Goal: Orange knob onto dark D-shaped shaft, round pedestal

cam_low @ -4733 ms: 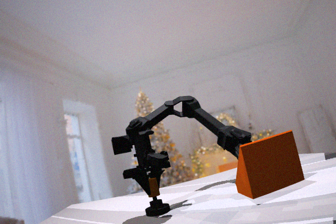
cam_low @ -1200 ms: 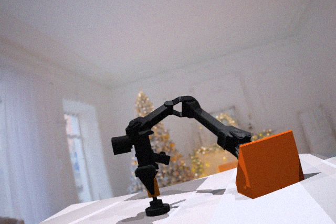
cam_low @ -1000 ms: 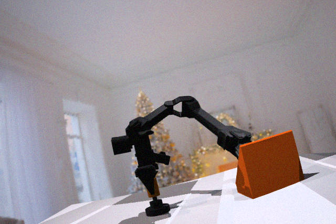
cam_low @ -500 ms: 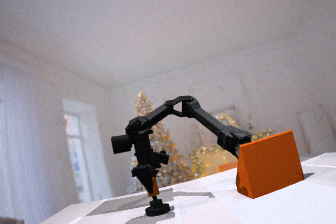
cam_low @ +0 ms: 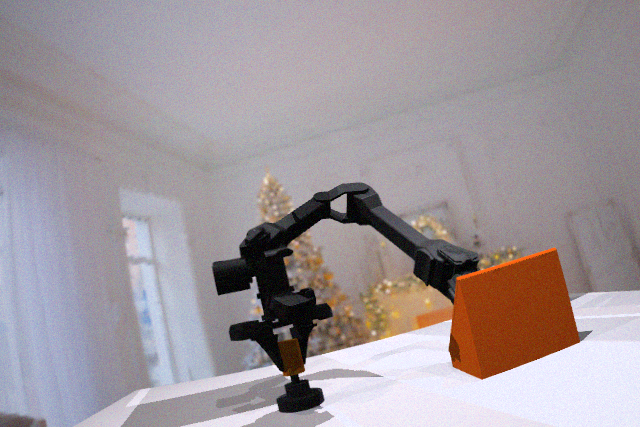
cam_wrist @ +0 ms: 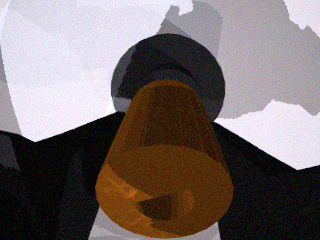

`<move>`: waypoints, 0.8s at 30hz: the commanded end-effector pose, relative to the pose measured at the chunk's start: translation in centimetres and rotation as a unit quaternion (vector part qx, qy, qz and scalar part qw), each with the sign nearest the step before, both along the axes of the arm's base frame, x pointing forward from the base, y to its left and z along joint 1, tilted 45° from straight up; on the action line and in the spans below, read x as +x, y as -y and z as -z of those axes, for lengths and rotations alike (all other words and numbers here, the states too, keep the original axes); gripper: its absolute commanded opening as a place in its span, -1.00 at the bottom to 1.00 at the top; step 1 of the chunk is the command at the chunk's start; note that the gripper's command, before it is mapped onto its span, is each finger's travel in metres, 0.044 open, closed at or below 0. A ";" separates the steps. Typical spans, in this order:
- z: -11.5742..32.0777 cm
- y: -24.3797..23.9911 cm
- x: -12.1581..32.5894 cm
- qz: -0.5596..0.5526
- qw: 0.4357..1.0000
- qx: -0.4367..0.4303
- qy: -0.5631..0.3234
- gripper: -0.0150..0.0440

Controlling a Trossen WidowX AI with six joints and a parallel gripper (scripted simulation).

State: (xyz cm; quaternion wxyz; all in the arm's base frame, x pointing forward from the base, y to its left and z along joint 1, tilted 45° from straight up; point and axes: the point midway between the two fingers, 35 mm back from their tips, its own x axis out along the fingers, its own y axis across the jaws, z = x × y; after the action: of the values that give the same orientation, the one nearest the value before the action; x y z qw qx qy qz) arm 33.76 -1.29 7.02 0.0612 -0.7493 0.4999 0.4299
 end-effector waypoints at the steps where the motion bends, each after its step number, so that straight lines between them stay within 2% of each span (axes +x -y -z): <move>1: 0.0 0.0 0.1 0.130 0.983 0.024 0.130 -0.49; 6: -0.2 -0.1 0.2 0.236 0.942 0.044 0.235 -0.49; 12: -0.3 -0.1 0.1 0.364 0.856 0.068 0.361 -0.49; 18: -0.3 -0.1 0.0 0.480 0.731 0.090 0.476 -0.49; 24: -0.2 0.0 -0.2 0.577 0.574 0.108 0.571 -0.49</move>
State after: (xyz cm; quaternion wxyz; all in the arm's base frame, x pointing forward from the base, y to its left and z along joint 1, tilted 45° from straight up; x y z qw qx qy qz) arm 33.85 -1.18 7.26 0.5294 -0.5362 0.6574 0.0091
